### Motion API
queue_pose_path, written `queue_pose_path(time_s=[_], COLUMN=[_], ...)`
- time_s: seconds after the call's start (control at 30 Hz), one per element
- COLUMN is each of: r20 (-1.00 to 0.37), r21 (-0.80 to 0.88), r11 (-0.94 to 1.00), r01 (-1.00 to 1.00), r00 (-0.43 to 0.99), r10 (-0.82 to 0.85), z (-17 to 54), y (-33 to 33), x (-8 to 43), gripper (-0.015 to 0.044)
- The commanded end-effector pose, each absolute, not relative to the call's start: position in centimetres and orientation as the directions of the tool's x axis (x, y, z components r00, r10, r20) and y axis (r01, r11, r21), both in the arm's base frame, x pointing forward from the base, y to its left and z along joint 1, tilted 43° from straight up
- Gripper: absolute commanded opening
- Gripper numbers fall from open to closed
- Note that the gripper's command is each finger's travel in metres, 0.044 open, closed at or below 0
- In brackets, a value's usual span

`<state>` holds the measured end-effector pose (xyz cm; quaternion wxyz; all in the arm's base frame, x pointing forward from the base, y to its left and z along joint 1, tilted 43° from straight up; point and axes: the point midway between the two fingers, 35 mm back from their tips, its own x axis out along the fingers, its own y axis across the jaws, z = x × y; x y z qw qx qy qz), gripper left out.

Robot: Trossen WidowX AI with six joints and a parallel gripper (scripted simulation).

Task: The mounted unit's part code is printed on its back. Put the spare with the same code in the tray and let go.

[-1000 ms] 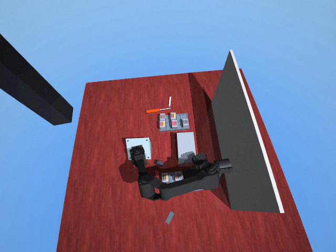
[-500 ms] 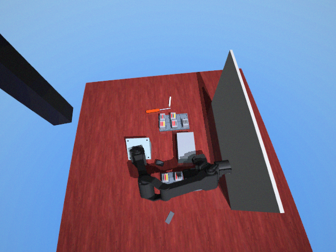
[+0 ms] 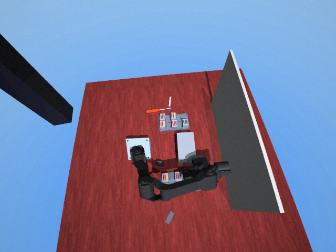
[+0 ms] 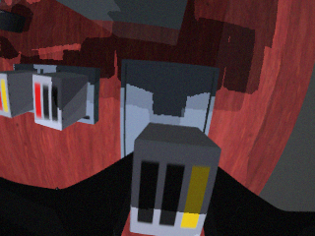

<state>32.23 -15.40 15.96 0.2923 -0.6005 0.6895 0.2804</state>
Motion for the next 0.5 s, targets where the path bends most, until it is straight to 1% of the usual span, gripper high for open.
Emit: queue_pose_path(time_s=[0.0,0.47], r20=[-0.737,-0.737], r21=[0.042,0.041], r11=[0.119,0.119], r01=[-0.992,-0.992], r00=[-0.111,-0.111], r10=[-0.666,-0.667], z=[15.74,14.97], y=[-15.65,-16.37], x=[32.1,31.95], gripper=[0.0,0.0])
